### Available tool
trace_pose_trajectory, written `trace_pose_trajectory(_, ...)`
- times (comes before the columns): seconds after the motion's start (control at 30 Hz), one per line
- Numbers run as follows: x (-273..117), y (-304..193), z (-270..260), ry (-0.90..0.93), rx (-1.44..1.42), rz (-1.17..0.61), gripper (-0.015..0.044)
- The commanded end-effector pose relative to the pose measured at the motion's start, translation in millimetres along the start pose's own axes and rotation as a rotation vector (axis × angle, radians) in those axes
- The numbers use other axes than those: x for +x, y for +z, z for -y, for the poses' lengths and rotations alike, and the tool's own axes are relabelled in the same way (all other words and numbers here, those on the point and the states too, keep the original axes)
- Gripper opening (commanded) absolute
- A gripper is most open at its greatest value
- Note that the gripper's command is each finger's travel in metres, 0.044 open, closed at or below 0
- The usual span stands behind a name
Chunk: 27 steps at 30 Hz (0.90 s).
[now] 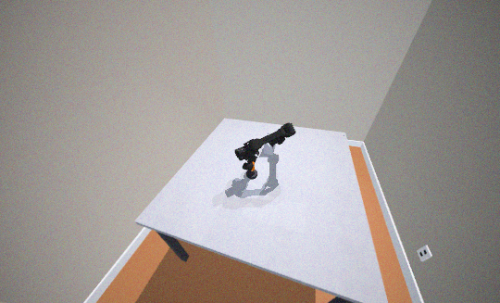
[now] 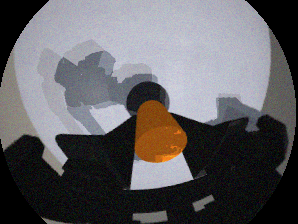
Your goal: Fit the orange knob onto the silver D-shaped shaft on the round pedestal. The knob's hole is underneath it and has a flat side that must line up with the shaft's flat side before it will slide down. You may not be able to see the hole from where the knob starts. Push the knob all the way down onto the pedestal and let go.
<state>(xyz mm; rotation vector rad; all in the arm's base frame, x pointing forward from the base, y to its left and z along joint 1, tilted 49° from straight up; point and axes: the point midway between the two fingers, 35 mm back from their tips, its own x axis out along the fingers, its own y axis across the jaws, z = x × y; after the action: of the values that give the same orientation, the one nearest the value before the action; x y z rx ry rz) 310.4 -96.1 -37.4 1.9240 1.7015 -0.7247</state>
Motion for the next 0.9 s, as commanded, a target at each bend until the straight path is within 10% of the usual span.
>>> trace_pose_trajectory(0.0,-2.2,0.3,0.1,-0.001,0.021,0.002,0.0000)
trace_pose_trajectory(0.87,1.4,1.0,-3.9,0.000,0.205,0.002,0.0000)
